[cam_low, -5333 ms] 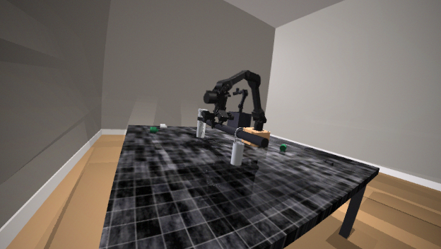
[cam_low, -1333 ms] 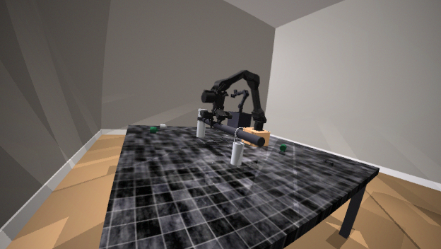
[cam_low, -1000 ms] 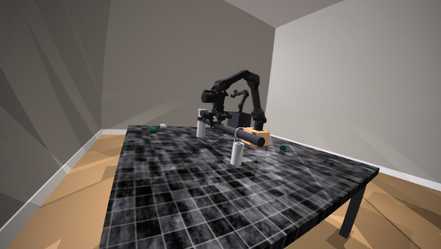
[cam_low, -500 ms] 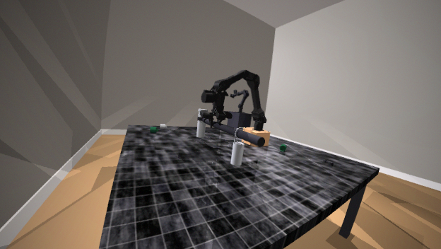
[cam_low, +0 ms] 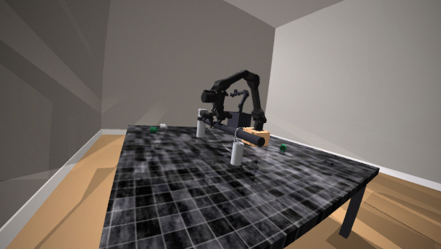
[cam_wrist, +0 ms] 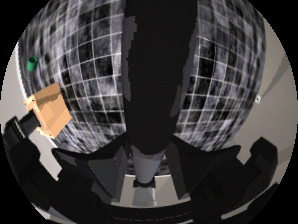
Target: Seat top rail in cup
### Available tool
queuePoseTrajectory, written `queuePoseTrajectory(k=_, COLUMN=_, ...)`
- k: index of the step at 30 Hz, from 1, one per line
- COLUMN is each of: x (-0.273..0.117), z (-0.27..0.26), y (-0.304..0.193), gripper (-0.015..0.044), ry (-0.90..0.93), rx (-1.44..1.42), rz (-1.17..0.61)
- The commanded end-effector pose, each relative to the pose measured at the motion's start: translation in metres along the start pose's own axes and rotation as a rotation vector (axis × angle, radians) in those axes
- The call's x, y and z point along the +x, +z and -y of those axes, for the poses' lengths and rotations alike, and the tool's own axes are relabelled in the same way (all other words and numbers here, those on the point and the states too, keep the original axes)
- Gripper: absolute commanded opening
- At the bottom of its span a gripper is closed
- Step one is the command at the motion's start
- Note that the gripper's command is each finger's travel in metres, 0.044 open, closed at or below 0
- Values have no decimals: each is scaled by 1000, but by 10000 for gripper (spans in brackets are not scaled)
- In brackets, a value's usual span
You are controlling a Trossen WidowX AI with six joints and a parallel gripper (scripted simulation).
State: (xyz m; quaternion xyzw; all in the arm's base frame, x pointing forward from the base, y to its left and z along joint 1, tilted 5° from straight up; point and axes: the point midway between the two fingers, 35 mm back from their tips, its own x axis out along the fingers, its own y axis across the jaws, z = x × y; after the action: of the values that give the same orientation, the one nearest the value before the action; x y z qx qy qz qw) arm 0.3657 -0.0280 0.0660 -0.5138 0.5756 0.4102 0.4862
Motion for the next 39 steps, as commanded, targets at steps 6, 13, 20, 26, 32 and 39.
queuePoseTrajectory(k=6, x=0, z=0, y=-1, gripper=0, ry=0, rx=0, rz=0)
queuePoseTrajectory(k=13, x=1, z=0, y=-7, gripper=0, ry=0, rx=0, rz=-1)
queuePoseTrajectory(k=20, x=1, z=0, y=-13, gripper=0, ry=0, rx=0, rz=-1)
queuePoseTrajectory(k=26, x=0, z=0, y=-18, gripper=0, ry=0, rx=0, rz=-2)
queuePoseTrajectory(k=32, x=-4, z=-1, y=-22, gripper=0, ry=0, rx=0, rz=-2)
queuePoseTrajectory(k=39, x=-9, z=-1, y=-24, gripper=0, ry=0, rx=0, rz=-2)
